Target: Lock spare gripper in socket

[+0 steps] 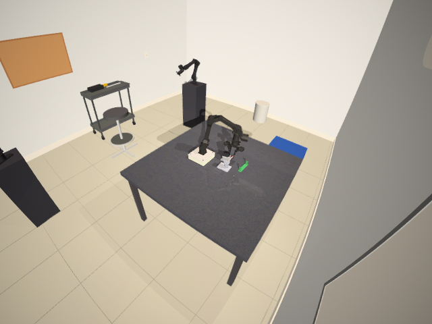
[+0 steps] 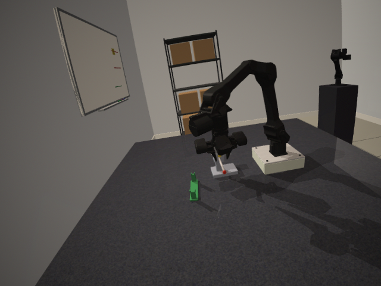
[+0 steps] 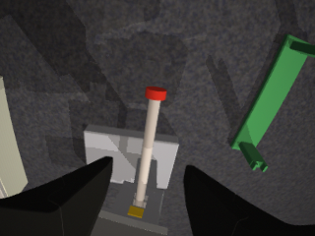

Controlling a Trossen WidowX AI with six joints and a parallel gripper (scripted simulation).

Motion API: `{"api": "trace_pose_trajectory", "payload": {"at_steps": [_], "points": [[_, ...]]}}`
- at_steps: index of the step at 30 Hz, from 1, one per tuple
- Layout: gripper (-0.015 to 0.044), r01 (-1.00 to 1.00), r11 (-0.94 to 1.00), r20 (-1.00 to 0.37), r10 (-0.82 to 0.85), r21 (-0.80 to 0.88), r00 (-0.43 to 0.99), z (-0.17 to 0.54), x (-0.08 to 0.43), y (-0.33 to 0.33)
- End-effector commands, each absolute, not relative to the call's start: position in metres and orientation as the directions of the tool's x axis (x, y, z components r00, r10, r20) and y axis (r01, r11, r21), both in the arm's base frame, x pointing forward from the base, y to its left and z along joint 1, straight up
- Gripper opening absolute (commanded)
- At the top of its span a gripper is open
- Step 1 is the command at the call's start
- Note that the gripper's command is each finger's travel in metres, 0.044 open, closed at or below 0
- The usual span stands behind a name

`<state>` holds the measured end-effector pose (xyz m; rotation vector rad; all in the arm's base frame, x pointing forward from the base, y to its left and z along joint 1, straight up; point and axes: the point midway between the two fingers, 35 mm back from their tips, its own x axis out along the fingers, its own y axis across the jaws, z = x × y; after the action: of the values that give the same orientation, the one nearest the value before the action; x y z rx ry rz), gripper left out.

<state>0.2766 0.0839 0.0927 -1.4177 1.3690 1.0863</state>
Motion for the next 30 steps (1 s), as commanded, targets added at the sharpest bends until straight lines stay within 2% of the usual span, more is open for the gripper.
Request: {"api": "trace_pose_trajectory", "payload": {"at_steps": [1, 7, 16, 30], "points": [[0.0200, -1.000, -0.025, -0.969, -0.248, -0.011, 0.017, 0.101, 0.276, 0.090], [0.0200, -0.999, -0.029, -0.969, -0.248, -0.017, 0.024, 0.114, 0.277, 0.100], [0.0436, -0.999, -0.031, -0.968, -0.248, -0.019, 0.026, 0.109, 0.277, 0.095], [0.0440, -0.999, -0.031, -0.968, -0.248, -0.019, 0.026, 0.109, 0.277, 0.095]]}}
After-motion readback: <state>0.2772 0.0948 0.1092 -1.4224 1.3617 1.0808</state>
